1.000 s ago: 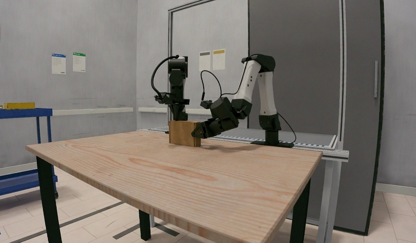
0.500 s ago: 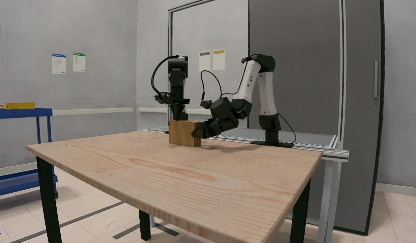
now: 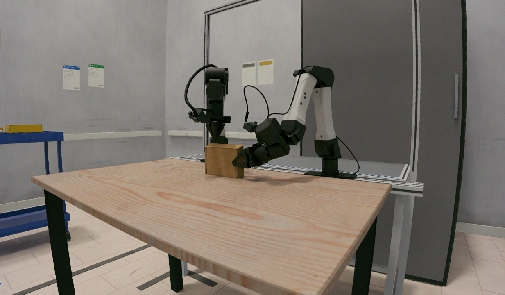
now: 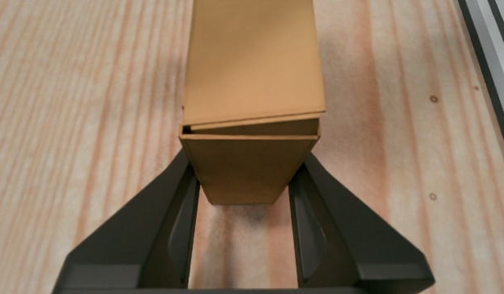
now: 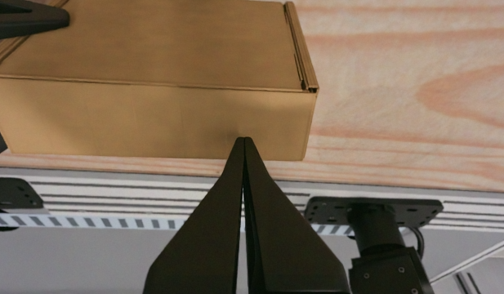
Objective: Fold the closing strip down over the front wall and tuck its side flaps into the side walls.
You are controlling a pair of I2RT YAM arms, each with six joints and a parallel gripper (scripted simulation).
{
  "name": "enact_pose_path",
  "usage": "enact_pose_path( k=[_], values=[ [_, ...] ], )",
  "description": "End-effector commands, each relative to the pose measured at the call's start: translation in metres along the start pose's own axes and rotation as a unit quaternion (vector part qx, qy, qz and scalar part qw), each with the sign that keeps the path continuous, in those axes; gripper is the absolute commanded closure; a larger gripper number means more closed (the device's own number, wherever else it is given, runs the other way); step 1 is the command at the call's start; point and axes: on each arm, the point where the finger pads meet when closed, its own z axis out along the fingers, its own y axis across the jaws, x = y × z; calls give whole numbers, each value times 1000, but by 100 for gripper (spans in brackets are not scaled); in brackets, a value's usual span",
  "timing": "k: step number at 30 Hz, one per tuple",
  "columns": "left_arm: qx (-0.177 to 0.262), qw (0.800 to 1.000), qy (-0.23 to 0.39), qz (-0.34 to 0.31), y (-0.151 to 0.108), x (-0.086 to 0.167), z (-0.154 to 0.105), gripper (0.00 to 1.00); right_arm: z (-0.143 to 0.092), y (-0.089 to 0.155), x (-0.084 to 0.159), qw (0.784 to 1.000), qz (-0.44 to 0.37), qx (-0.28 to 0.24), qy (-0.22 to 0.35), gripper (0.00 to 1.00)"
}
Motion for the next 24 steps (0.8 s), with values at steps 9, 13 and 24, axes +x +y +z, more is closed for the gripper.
enact_pose_path(
  k=[9,13,24],
  values=[
    [1,1000,8,-16,-4,10,1,55,-10,-1,-2,1000,1,3,9,99],
    [1,1000,8,-16,-4,10,1,55,-15,-1,-2,1000,1,2,7,99],
    [1,1000,8,-16,-4,10,1,55,-26,-66,10,1000,1,-1,5,99]
  ],
)
